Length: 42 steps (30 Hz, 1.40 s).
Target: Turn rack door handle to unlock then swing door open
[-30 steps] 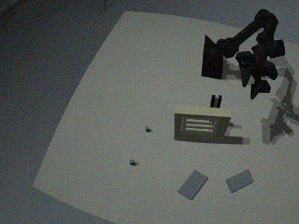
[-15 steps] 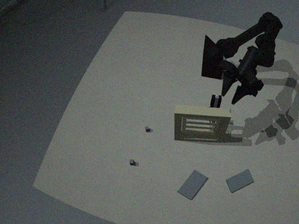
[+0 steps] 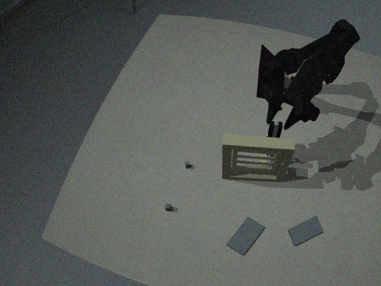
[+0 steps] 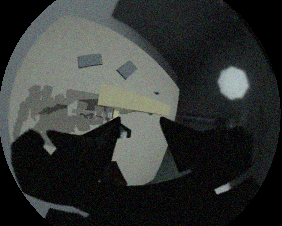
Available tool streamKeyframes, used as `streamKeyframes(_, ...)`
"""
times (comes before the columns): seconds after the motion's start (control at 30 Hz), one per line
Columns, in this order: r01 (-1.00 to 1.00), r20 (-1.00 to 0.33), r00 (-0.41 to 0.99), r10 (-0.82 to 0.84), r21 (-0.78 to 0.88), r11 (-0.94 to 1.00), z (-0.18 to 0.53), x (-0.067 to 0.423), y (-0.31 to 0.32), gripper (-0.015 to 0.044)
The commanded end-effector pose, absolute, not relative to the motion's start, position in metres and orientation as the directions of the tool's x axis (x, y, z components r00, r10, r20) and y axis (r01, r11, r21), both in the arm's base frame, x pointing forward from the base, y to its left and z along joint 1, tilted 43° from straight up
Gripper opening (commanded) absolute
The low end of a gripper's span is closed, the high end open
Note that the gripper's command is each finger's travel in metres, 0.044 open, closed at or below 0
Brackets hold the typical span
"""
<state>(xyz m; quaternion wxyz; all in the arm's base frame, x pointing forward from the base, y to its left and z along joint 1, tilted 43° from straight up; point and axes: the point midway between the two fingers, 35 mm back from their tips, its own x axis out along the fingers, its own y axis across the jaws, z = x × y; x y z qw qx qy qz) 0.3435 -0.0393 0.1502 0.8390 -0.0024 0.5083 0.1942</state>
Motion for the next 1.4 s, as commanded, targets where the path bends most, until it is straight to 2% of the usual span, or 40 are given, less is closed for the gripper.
streamKeyframes(0.0,-0.33,-0.864,0.316,0.392,0.287,0.899,0.141,0.339,-0.041,0.03)
streamKeyframes(0.3,-0.301,-0.83,0.146,0.539,0.482,0.823,0.13,0.326,-0.041,0.03)
streamKeyframes(0.67,-0.203,-0.701,0.002,0.713,0.698,0.687,0.13,0.315,-0.042,0.03)
streamKeyframes(1.37,-0.195,-0.705,-0.023,0.708,0.698,0.689,0.115,0.316,-0.027,0.03)
